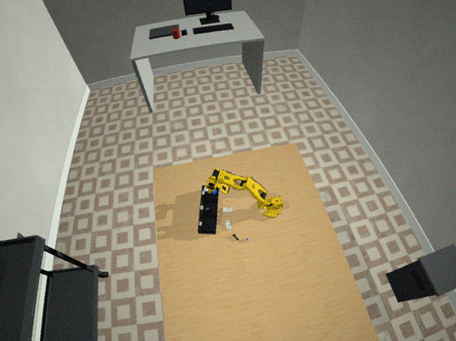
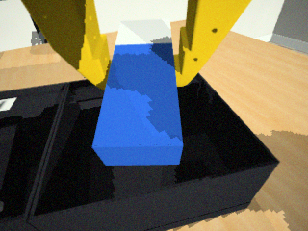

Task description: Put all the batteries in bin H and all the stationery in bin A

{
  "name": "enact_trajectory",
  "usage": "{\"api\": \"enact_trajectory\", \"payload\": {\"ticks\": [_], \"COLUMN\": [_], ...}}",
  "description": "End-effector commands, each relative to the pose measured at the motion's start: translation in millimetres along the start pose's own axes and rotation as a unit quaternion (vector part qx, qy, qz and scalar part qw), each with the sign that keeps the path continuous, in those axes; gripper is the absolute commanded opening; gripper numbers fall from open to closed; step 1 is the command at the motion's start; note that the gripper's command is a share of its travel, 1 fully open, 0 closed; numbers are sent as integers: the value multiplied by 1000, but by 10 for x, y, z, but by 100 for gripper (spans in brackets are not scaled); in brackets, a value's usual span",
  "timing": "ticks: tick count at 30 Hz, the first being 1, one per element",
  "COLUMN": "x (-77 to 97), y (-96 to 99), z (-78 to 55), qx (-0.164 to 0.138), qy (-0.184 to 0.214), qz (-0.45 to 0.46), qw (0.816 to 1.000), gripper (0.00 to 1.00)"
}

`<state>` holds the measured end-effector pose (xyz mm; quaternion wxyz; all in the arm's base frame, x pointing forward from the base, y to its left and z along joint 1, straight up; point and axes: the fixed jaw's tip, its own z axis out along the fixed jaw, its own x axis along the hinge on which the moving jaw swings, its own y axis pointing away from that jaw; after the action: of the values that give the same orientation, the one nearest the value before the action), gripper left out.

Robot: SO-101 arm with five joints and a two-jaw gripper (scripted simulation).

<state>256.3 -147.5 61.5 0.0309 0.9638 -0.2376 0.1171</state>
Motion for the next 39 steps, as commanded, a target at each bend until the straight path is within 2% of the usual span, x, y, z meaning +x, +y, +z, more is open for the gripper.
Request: {"api": "enact_trajectory", "payload": {"ticks": [1,11,30,39], "x": [74,73,45,40], "y": [25,25,25,25], "z": [-111,-98,81,99], "qx": [-1,-1,-1,-1], "qy": [32,32,32,32], "qz": [1,1,1,1], "qw": [999,999,999,999], "gripper": [0,0,0,0]}}
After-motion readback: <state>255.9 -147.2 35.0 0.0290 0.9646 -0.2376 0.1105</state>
